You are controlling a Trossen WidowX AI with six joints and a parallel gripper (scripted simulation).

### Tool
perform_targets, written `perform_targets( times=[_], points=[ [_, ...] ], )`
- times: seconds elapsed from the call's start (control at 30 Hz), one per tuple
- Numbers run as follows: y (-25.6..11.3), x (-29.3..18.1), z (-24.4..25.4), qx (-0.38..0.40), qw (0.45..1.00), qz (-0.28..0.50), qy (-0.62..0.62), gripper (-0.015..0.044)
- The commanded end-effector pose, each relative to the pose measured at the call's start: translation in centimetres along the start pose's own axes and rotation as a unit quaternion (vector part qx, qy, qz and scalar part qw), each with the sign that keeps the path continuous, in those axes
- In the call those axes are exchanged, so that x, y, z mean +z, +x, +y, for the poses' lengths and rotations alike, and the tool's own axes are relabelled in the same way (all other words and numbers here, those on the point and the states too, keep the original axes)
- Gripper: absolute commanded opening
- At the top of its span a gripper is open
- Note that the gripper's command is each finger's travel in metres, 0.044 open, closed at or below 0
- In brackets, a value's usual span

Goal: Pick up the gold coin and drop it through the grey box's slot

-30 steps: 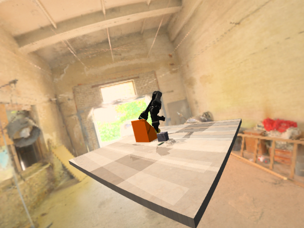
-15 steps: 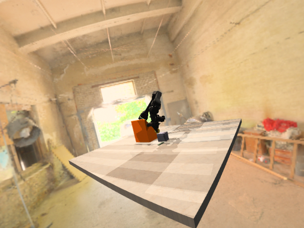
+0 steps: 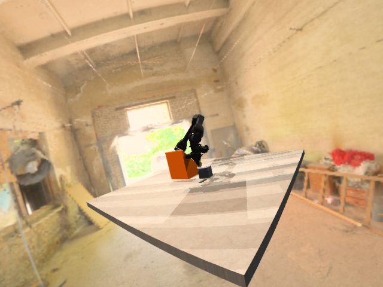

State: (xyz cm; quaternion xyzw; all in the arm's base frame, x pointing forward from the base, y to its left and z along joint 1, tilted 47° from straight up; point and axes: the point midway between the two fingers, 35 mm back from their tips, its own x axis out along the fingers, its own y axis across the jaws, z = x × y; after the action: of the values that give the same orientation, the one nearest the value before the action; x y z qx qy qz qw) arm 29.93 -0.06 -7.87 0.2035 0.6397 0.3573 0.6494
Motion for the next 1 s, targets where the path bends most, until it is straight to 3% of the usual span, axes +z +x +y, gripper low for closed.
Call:
perform_targets(
  times=[0.0,0.97],
  points=[
    [0.0,0.0,1.2,0.001,1.000,-0.001,-0.001,0.0000],
    [0.2,-1.7,8.3,0.004,1.000,0.000,0.000,0.0000]
  ],
)
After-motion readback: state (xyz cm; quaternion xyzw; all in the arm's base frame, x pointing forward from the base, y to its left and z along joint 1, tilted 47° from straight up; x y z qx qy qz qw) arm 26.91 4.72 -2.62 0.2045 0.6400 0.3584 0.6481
